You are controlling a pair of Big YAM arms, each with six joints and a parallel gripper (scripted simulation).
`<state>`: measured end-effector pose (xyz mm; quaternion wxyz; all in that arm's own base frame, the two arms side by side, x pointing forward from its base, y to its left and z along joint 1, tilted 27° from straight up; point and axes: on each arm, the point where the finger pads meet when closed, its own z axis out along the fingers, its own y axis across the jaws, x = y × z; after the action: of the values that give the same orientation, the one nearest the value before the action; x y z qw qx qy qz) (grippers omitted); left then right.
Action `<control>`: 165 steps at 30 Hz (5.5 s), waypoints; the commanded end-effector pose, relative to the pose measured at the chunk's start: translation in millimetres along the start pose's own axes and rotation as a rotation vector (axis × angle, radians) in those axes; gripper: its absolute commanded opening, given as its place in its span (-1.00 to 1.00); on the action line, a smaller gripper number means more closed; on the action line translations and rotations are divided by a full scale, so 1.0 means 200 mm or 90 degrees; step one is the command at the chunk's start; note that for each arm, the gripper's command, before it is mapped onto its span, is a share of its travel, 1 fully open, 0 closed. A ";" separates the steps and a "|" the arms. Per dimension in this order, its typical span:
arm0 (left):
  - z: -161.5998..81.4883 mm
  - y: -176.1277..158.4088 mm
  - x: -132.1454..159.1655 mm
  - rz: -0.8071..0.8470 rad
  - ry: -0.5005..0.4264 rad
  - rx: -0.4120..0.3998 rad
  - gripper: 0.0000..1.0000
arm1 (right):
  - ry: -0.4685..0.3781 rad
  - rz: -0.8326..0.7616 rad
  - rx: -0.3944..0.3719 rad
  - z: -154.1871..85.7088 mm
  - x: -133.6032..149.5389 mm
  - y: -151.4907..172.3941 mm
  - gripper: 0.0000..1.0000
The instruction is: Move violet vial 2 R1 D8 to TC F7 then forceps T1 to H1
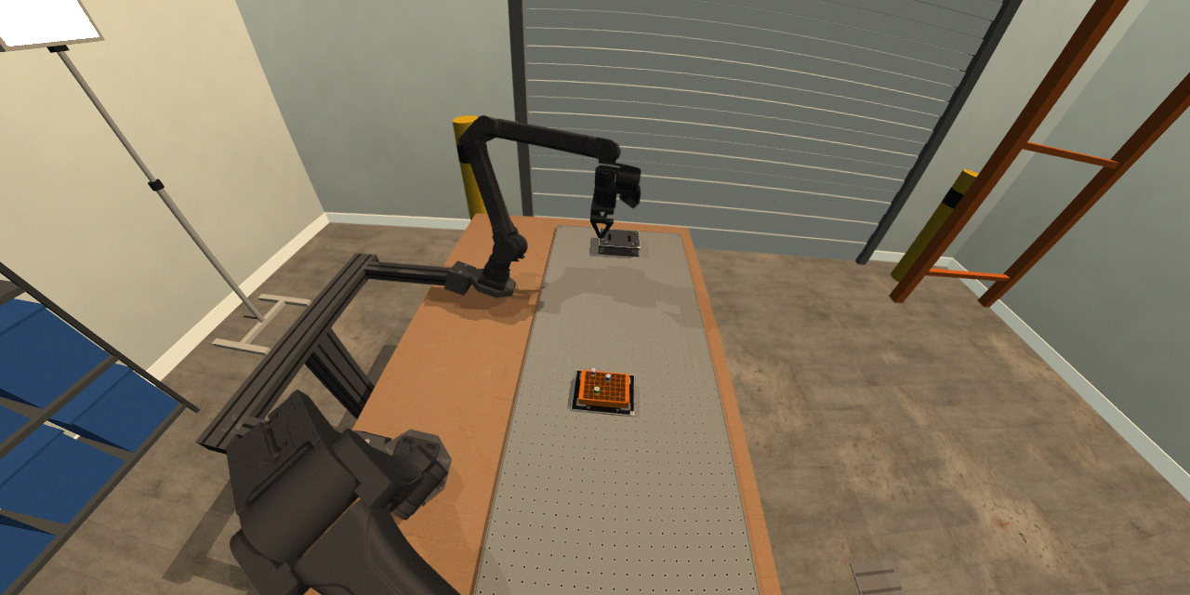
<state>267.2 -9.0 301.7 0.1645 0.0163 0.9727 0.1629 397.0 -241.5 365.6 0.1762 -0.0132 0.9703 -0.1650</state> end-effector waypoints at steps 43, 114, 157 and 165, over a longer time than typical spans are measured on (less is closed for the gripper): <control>-0.05 0.01 -0.05 -0.011 -0.018 0.003 1.00 | 0.005 -0.008 -0.006 0.06 -0.04 0.01 -0.86; -0.05 0.01 -0.05 -0.011 -0.018 0.003 1.00 | 0.007 -0.008 -0.003 0.12 -0.01 -0.02 -0.86; -0.05 0.01 -0.05 -0.011 -0.018 0.003 1.00 | 0.006 -0.009 -0.003 0.17 -0.01 -0.02 -0.86; -0.05 0.01 -0.05 -0.011 -0.018 0.003 1.00 | 0.006 -0.009 -0.003 0.18 -0.01 -0.02 -0.86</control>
<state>267.2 -9.0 301.7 0.1645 0.0163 0.9727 0.1629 407.0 -249.1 345.8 0.1767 -0.0185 0.9699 -0.1666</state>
